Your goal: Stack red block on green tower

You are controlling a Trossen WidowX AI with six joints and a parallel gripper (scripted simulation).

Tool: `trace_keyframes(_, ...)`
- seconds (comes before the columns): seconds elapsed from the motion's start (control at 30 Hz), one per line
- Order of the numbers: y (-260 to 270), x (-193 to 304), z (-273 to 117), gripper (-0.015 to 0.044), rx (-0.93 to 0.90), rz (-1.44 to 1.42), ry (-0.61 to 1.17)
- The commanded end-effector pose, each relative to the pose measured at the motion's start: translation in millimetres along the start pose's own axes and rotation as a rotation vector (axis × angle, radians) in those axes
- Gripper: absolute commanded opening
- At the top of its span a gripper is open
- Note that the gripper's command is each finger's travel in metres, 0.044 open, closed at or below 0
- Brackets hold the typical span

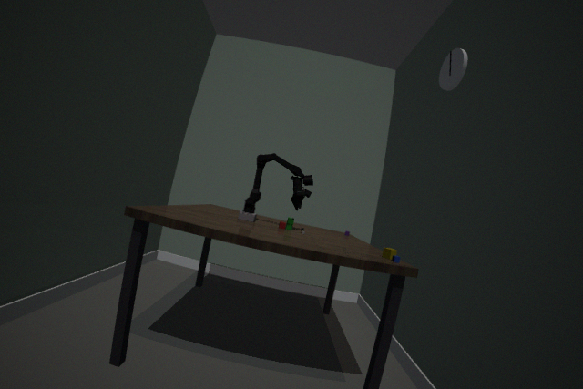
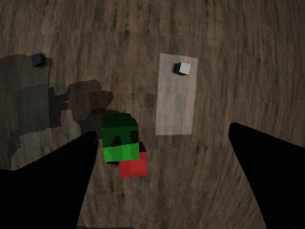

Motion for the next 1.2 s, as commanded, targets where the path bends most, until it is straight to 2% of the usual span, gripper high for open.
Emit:
trace_keyframes(0.0, 20, 44, 14, 0.044, -0.179, 0.037, 0.111)
trace_keyframes(0.13, 26, 69, 17, 0.044, -0.249, 0.065, 0.154)
trace_keyframes(0.33, 28, 69, 19, 0.044, -0.249, 0.065, 0.154)
trace_keyframes(0.63, 42, 76, 66, 0.044, -0.249, 0.065, 0.154)
trace_keyframes(1.17, 47, 78, 83, 0.044, -0.249, 0.065, 0.154)
Point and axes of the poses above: the point midway between the two fingers, 35 mm back from their tips, its own z axis out along the fingers, its own y axis across the jaws, x = y × z, the point moved 2 cm from there along -z, back along the fingers, and after that the axes turned 14 degrees about -z, right-handed, at the moved point
